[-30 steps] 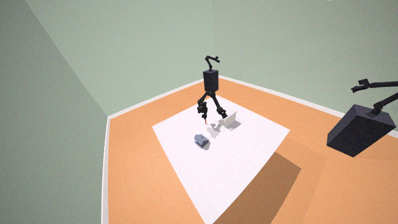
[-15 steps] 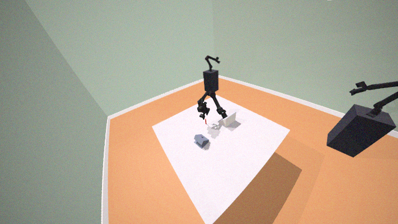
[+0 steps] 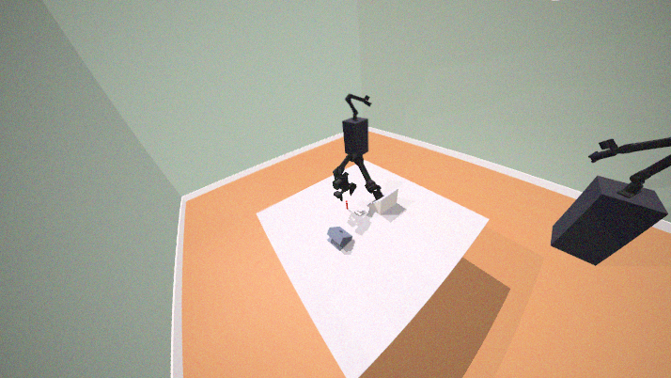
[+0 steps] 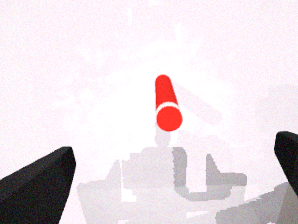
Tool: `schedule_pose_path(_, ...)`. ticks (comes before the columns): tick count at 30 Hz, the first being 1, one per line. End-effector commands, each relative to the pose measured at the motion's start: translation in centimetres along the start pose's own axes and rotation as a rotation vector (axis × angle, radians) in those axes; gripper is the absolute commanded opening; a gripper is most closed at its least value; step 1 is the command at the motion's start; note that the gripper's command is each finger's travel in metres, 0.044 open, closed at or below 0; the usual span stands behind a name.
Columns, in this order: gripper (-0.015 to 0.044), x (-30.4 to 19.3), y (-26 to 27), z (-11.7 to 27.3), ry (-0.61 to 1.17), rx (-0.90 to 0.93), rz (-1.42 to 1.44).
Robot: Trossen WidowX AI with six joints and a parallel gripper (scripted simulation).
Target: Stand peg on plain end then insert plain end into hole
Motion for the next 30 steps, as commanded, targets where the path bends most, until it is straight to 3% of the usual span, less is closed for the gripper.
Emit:
schedule_pose_path(1,0.0440,0.04,0.04,-0.06,-0.005,0.004,-0.093)
schedule_pose_path(30,0.0440,0.06,0.03,-0.53,-0.003,0.006,-0.832)
Point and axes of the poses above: the point midway between the two fingers, 35 mm back from their tips, its own z axis back along the fingers, its own y axis across the jaws, x = y × z, the point moved 4 cm from there along z, back along the fingers, and after that the axes turned 12 degrees about -z, right-handed, at the moved point
